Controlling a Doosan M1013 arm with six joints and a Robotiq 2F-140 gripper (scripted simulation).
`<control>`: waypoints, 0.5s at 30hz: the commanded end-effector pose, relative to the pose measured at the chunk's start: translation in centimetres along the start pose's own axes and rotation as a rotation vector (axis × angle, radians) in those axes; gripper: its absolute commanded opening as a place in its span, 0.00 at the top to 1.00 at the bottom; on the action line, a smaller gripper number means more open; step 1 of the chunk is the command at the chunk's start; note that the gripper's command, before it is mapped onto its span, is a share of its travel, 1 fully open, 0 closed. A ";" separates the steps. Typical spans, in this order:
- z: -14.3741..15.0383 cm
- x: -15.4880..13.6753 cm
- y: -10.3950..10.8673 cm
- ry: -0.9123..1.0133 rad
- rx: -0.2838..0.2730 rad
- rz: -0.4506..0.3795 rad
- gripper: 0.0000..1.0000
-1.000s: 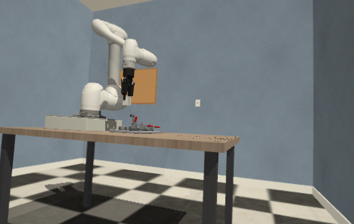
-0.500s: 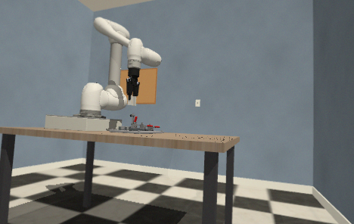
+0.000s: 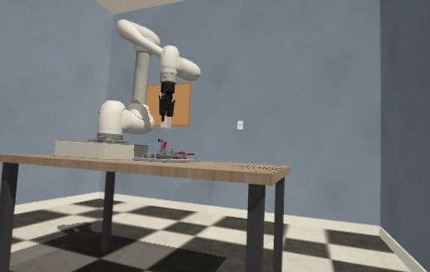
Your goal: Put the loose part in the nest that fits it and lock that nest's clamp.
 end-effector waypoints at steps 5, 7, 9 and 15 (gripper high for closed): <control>0.0 0.1 0.0 0.000 0.000 0.000 0.65; 0.0 0.1 0.0 0.000 0.000 0.000 0.65; 0.0 0.1 -0.2 0.000 0.000 0.000 0.65; 0.0 0.1 -1.0 0.000 0.000 0.000 0.65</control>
Point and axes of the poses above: the point where the finger pads meet when closed, its own y axis back along the fingers, its own z axis across the jaws, x = y × z, the point moved 4 cm from there along y, back along the fingers, and after that the axes turned 4 degrees about y, right-handed, at the moved point
